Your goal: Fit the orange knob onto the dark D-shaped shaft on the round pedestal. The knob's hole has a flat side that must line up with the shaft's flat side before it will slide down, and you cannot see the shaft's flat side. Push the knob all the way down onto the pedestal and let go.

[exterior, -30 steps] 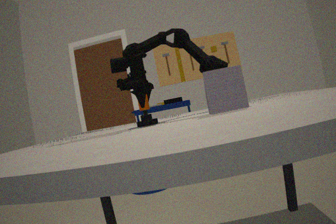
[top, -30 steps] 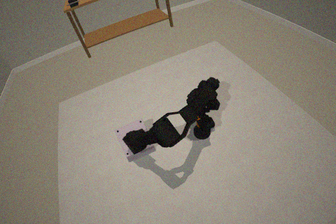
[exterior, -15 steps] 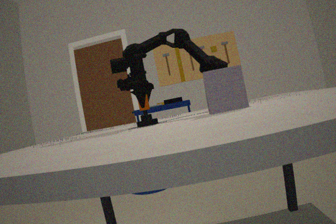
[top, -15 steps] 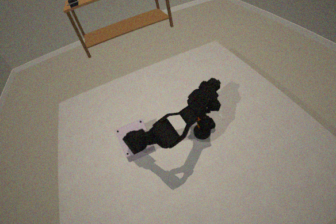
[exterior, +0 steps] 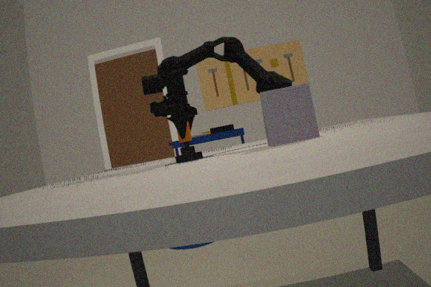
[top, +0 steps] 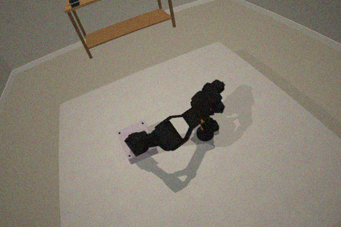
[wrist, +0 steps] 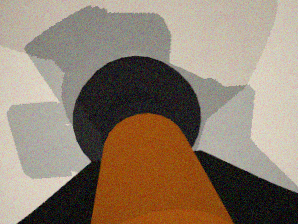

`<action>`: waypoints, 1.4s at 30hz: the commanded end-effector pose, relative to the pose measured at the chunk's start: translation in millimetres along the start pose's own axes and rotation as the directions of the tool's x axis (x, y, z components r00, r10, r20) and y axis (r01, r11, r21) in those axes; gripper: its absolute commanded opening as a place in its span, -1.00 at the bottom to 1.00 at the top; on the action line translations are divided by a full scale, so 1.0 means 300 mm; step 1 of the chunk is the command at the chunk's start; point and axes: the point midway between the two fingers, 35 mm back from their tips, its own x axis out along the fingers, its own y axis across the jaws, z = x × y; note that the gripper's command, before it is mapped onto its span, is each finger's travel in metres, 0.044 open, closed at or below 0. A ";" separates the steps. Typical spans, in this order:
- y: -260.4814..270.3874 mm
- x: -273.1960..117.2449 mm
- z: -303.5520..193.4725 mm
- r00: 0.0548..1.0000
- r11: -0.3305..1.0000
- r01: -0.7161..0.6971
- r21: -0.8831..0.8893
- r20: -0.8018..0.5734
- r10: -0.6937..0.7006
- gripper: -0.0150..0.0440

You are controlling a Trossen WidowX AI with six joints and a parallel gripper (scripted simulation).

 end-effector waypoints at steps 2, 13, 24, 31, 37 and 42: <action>0.002 -0.010 0.001 1.000 1.000 0.003 -0.003 0.004 -0.003 -0.49; 0.016 -0.013 -0.004 1.000 0.979 0.002 0.202 0.004 -0.002 -0.49; 0.018 0.000 -0.005 1.000 0.979 0.002 0.205 0.004 -0.003 -0.49; 0.015 0.001 -0.004 1.000 0.979 0.002 0.205 0.004 -0.003 -0.49; 0.008 -0.013 -0.005 1.000 0.979 0.002 0.205 0.004 -0.003 -0.49; 0.004 -0.015 -0.004 1.000 0.958 0.001 0.288 0.004 -0.003 -0.49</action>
